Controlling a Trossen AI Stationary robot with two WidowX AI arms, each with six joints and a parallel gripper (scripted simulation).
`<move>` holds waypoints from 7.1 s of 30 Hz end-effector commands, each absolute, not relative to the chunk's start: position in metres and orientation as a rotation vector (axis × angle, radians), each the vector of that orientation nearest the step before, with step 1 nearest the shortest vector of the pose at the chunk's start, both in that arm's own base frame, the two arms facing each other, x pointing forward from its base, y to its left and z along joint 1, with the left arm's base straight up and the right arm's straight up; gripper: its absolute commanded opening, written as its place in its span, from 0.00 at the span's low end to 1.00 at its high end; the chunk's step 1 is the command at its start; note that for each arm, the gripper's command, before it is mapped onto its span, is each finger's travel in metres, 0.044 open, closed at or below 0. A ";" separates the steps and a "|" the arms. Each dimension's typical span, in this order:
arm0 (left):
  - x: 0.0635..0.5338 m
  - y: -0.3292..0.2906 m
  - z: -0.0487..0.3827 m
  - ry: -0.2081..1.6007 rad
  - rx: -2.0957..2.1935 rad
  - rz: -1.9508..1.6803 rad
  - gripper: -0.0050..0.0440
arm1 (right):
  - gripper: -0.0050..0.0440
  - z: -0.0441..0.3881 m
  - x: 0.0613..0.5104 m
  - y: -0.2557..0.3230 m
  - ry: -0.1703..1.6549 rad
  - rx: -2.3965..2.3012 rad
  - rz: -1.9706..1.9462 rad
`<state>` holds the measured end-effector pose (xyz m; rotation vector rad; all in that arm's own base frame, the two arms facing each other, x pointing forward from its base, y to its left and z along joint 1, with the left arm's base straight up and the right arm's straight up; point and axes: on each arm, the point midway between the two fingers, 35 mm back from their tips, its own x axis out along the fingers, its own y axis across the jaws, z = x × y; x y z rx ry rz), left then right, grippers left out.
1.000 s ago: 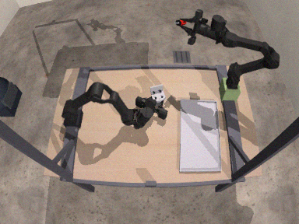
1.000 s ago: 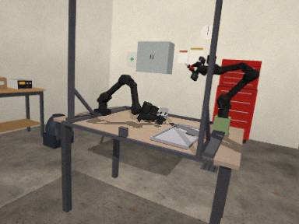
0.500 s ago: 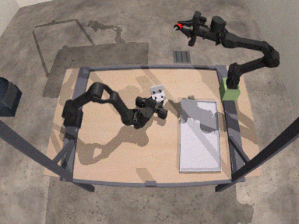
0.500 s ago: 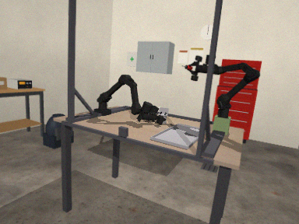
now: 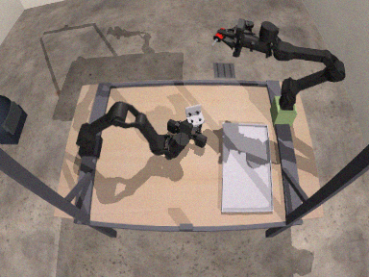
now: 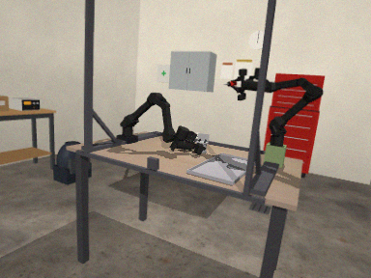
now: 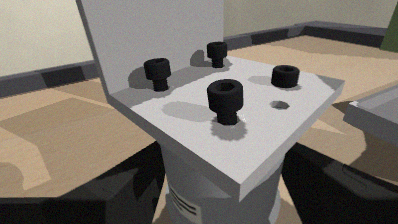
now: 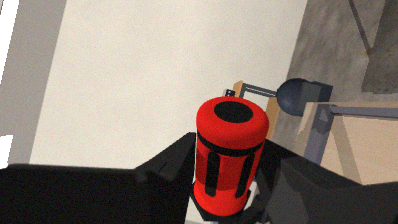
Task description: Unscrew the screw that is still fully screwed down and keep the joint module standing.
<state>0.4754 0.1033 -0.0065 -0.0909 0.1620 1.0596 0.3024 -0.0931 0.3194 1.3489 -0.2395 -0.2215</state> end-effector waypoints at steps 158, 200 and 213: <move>0.480 0.105 0.004 0.137 -0.107 1.061 0.60 | 0.38 0.082 0.389 0.054 0.228 -0.043 0.276; 0.480 0.105 0.004 0.137 -0.107 1.061 0.60 | 0.38 0.070 0.389 0.054 0.232 -0.035 0.274; 0.480 0.105 0.004 0.137 -0.107 1.061 0.60 | 0.38 0.062 0.389 0.055 0.236 -0.035 0.275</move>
